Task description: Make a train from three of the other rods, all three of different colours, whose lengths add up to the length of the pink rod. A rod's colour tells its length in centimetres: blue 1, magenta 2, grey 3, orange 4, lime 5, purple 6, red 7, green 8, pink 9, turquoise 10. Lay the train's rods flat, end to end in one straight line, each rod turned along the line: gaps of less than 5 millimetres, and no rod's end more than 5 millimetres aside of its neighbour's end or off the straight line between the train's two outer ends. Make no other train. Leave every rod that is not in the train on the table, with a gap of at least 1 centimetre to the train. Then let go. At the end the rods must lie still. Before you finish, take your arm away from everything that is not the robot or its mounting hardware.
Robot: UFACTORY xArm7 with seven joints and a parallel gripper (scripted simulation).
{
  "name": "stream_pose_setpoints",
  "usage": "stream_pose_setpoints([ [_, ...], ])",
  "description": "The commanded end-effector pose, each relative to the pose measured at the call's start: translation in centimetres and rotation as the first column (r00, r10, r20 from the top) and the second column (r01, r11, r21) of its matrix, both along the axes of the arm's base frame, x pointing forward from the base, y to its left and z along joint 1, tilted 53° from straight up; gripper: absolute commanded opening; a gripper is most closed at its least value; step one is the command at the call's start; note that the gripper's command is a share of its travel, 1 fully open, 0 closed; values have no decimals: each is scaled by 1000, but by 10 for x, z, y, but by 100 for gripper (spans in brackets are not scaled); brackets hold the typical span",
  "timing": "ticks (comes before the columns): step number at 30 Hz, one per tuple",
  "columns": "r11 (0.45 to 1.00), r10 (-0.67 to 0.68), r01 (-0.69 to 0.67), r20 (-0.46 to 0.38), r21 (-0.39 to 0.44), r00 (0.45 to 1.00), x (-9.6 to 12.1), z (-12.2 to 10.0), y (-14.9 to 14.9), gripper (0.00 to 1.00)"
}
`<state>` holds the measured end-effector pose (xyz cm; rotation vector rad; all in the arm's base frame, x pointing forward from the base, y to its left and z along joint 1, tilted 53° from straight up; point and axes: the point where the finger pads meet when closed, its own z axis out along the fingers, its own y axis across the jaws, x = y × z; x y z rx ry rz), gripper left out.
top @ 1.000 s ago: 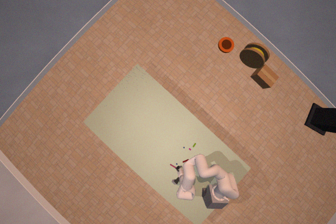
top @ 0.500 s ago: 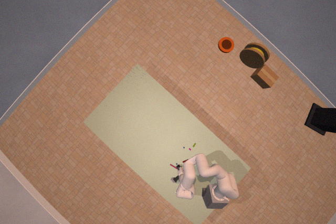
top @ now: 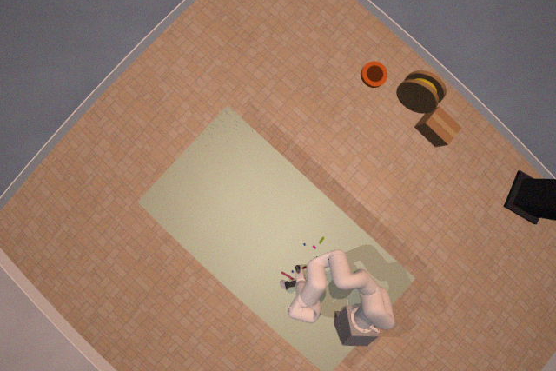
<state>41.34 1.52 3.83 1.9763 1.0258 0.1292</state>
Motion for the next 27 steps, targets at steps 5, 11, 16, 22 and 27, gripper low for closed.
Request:
stream_pose_setpoints([
  [5, 978, -178, 152, 184, 146, 967, 11, 20, -9, 100],
  [11, 940, -301, 235, 276, 249, 913, 17, 33, -17, 100],
  [16, 900, -393, 285, 333, 329, 857, 21, 42, -23, 100],
  [22, 834, -512, 335, 391, 438, 765, 26, 54, -31, 100],
  [27, 769, -607, 360, 424, 529, 672, 30, 65, -38, 100],
])
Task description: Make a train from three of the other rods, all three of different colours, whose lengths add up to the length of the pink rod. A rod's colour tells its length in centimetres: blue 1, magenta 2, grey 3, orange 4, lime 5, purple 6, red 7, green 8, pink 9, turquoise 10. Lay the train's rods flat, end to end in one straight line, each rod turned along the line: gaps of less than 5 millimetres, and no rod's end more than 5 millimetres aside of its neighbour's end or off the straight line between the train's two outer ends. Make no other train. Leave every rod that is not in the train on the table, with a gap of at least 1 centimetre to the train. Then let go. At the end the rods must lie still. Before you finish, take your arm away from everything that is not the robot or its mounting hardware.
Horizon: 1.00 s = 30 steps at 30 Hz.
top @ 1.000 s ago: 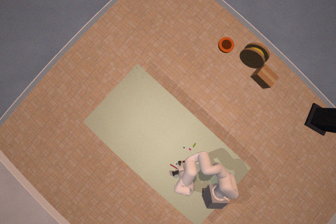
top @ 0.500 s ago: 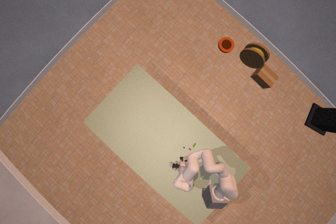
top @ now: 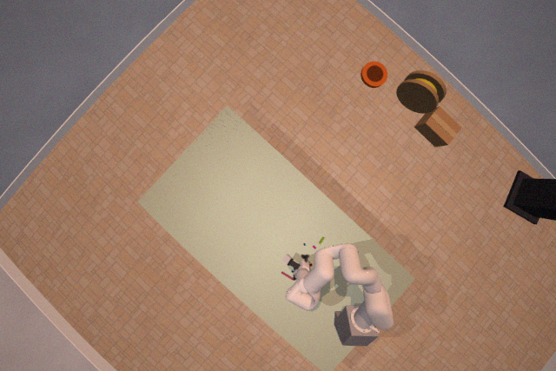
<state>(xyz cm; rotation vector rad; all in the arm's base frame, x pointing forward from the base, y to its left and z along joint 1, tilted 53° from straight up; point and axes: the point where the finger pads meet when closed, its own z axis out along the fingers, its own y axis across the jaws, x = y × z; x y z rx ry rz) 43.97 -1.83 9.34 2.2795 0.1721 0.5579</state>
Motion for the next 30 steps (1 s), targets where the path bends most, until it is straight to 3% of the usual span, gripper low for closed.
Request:
stream_pose_setpoints([
  [1, 993, -95, 86, 114, 80, 989, 4, 12, -6, 100],
  [3, 993, -95, 86, 114, 80, 989, 4, 12, -6, 100],
  [4, 983, -154, 133, 166, 127, 974, 6, 18, -10, 100],
  [11, 945, -286, 224, 268, 238, 920, 10, 31, -19, 100],
  [18, 881, -430, 300, 355, 366, 830, 14, 46, -29, 100],
  [20, 881, -430, 300, 355, 366, 830, 14, 46, -29, 100],
  [22, 839, -503, 328, 389, 434, 772, 16, 53, -35, 100],
  [30, 750, -629, 360, 429, 555, 648, 18, 67, -45, 100],
])
